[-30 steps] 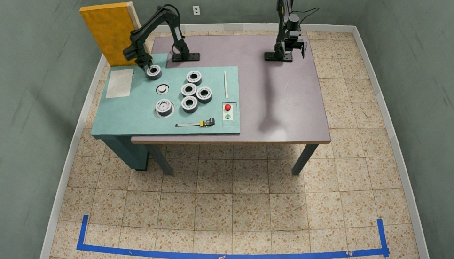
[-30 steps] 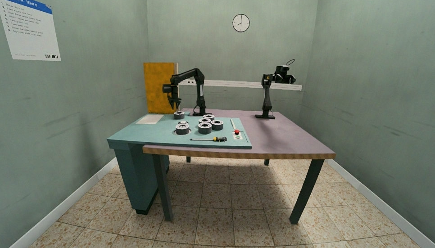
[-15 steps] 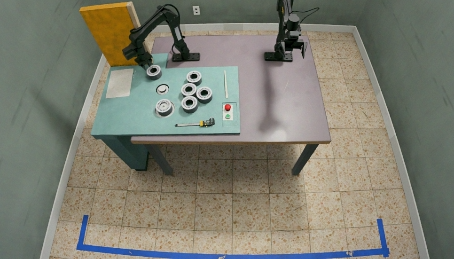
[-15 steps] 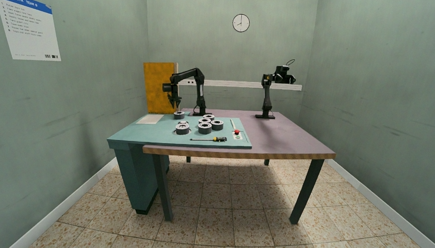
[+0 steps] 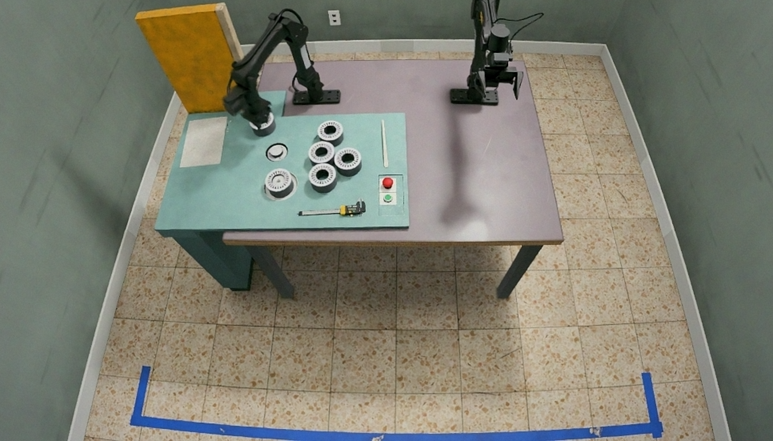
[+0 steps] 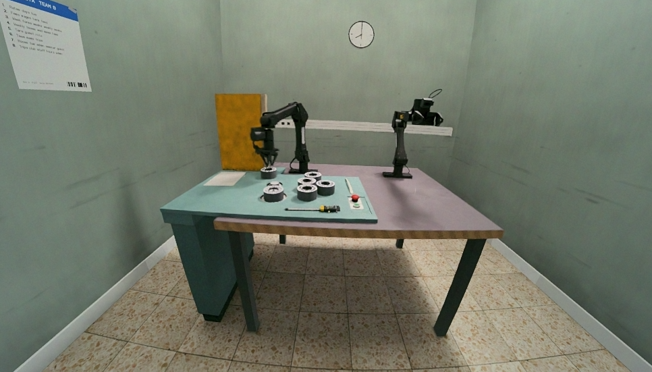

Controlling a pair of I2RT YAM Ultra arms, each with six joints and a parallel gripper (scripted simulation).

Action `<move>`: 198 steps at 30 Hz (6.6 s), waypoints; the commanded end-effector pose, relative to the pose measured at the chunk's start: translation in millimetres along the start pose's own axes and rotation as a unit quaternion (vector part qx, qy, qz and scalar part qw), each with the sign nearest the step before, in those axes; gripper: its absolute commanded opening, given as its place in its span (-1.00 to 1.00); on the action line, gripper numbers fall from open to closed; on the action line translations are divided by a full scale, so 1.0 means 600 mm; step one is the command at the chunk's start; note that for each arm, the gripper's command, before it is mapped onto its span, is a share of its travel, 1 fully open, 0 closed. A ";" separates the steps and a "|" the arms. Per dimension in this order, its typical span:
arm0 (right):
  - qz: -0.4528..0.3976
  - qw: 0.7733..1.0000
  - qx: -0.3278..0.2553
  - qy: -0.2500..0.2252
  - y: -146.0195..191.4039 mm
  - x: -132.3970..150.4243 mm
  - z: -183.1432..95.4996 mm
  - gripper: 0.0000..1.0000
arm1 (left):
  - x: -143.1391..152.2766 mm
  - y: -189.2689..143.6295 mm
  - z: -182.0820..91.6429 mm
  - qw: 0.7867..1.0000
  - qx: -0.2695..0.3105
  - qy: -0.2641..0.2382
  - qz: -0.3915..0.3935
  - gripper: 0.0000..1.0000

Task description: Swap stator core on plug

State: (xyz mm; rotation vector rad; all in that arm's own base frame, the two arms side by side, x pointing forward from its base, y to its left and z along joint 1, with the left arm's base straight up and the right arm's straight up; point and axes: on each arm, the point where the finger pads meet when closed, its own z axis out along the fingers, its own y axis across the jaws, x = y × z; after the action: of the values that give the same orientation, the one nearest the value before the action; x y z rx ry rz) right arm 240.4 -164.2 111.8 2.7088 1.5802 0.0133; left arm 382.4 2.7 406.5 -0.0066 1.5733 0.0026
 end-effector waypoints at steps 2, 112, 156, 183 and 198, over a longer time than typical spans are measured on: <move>-0.081 0.997 -0.013 -0.014 0.004 0.060 -0.003 -0.26 | -0.043 0.003 -0.009 0.999 -0.003 -0.042 0.003 1.00; -0.511 0.860 -0.011 -0.001 -0.180 0.398 -0.010 -1.00 | -0.043 0.003 -0.009 0.999 -0.003 -0.042 0.003 1.00; -0.457 0.889 -0.031 -0.001 -0.126 0.352 -0.061 -1.00 | -0.043 0.003 -0.009 0.999 -0.003 -0.042 0.003 1.00; -0.361 0.932 -0.011 -0.009 -0.041 0.272 -0.035 -1.00 | -0.043 0.003 -0.009 0.999 -0.003 -0.042 0.003 1.00; -0.311 0.950 -0.007 -0.008 0.000 0.232 -0.031 -1.00 | -0.043 0.003 -0.009 0.999 -0.003 -0.042 0.003 1.00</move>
State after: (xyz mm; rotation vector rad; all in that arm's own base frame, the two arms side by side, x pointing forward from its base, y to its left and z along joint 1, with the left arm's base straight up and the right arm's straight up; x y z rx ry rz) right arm 300.6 -30.1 110.4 2.0695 2.3735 -0.0052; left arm 382.4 2.7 406.5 -0.0066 1.5733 0.0026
